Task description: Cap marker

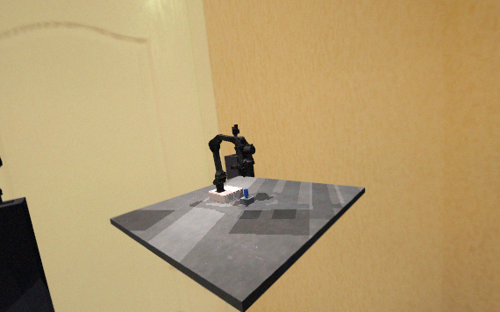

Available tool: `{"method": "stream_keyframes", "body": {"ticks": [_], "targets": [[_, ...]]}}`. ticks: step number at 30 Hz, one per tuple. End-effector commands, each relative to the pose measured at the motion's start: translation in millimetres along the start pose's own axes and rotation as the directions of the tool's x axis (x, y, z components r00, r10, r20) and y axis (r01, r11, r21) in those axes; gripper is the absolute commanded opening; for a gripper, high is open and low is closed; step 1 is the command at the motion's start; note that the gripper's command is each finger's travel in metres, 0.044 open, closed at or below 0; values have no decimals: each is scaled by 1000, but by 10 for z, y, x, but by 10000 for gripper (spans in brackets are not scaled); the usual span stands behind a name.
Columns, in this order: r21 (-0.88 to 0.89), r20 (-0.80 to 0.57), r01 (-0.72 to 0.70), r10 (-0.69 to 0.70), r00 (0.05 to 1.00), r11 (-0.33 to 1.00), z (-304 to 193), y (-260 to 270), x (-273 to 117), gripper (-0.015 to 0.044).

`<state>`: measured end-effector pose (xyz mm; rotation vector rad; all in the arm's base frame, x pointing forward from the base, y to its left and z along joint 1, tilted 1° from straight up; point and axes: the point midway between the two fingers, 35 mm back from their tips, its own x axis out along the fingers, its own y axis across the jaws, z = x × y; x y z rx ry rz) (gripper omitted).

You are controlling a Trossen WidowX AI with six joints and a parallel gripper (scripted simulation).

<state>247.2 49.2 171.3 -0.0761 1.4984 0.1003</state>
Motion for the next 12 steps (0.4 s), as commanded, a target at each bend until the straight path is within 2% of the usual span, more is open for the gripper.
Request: {"method": "stream_keyframes", "body": {"ticks": [1,12], "targets": [[-1,-8,1,-1,1000,1000,-13,-2,-24,105],[-1,-8,1,-1,1000,1000,-13,-2,-24,394]]}}
